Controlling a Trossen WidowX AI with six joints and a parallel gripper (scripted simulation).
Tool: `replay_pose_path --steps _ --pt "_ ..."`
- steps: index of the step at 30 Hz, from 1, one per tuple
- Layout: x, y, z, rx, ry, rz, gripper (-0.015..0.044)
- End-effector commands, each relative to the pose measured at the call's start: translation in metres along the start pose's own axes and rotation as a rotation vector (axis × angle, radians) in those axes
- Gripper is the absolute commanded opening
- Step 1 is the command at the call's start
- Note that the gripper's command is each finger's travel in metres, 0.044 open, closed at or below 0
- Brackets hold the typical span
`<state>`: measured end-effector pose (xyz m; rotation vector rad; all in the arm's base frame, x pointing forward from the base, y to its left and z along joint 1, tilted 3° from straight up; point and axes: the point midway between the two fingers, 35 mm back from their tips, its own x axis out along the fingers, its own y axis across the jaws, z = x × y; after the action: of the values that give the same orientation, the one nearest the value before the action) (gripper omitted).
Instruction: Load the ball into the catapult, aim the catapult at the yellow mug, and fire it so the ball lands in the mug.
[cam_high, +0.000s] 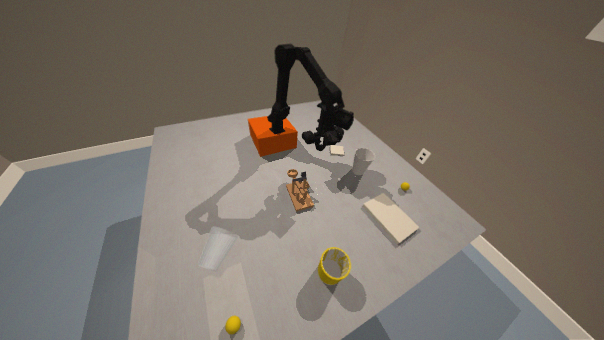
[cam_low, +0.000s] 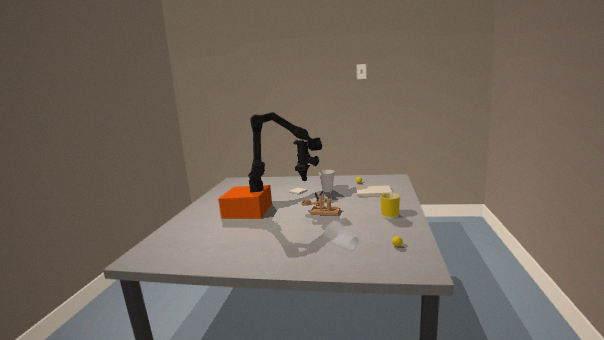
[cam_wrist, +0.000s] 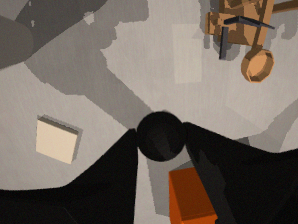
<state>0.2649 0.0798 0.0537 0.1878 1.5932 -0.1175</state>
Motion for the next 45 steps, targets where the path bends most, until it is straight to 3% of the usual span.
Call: replay_pose_path --steps 1,31,45 --pt "0.001 -0.011 0.008 0.008 0.017 -0.002 0.0000" --pt "0.034 -0.154 0.035 0.084 0.320 0.003 0.0000" --pt "0.054 -0.157 0.036 0.085 0.327 0.007 0.0000"
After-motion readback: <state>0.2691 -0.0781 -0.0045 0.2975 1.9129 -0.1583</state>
